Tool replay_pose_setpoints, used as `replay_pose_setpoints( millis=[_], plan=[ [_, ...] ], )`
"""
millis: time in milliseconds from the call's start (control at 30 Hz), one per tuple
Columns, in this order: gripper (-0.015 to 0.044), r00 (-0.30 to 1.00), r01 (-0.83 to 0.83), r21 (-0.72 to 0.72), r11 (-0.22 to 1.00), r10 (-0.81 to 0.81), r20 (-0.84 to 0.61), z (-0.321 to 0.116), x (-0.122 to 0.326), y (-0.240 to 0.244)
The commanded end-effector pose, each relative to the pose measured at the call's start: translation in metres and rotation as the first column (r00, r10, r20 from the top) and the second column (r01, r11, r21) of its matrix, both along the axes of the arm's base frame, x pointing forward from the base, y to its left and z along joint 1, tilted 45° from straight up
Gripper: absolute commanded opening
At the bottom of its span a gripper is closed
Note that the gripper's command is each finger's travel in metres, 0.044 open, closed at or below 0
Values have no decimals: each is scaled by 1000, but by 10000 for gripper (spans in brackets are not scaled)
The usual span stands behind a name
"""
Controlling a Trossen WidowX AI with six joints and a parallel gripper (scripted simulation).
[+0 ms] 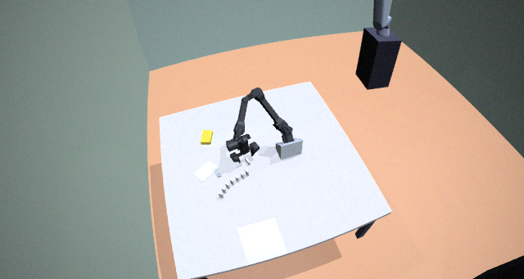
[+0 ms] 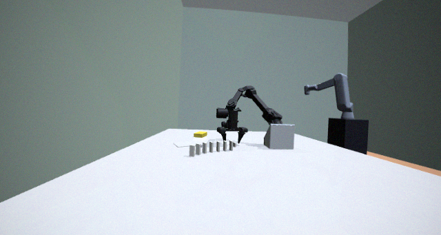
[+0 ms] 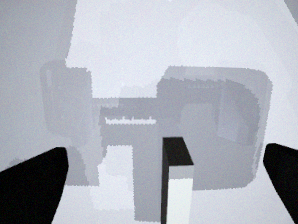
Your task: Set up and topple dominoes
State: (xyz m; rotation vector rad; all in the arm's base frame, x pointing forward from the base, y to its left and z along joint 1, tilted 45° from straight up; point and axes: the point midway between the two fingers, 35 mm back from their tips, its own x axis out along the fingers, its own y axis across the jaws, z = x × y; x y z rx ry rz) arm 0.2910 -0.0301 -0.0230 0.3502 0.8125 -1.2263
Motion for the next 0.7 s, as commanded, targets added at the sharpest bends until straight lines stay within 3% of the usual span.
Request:
replay_pose_setpoints(
  millis=[0,100,600,667],
  plan=[
    [440,1000,-4,-8,1000,4,-11,-3,-2,-3],
    [440,1000,-4,-8,1000,4,-11,-3,-2,-3],
    [46,1000,-4,-8,1000,4,-11,-3,-2,-3],
    [26,1000,-4,-8,1000,4,-11,-3,-2,-3]
  ],
)
